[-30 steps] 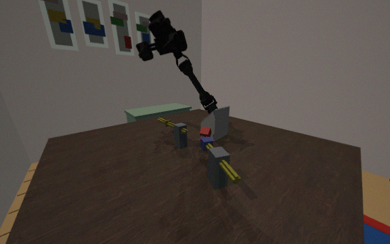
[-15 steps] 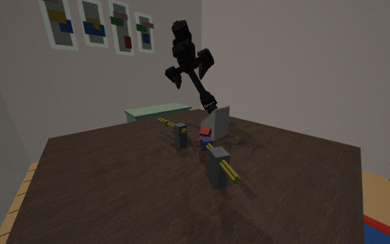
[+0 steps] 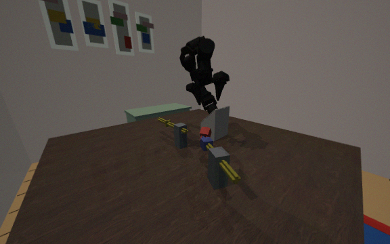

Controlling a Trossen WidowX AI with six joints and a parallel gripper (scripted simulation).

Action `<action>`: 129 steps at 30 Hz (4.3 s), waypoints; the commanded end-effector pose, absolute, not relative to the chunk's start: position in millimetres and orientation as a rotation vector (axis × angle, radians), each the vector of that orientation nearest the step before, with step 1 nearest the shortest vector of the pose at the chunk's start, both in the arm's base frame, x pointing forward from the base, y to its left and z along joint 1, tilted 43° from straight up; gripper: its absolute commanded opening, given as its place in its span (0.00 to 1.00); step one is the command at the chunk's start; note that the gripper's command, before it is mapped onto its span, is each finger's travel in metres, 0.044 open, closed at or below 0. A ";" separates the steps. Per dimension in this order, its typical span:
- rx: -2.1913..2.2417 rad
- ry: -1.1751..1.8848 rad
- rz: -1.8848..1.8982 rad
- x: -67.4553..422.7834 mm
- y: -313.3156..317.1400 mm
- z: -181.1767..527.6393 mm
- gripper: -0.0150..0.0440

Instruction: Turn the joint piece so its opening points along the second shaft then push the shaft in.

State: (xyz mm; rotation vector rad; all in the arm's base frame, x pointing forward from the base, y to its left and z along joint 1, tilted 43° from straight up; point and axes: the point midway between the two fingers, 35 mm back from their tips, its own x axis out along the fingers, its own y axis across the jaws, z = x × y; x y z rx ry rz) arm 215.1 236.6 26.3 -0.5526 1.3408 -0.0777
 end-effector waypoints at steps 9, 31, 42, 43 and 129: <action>-0.609 1.408 -0.466 158.9 185.7 14.9 1.00; -0.958 1.703 -0.329 161.5 169.0 -0.2 1.00; -0.970 1.716 -0.318 167.3 150.3 -24.0 1.00; -0.970 1.716 -0.318 168.0 146.8 -28.1 1.00; -0.970 1.712 -0.322 231.4 120.5 -95.0 0.56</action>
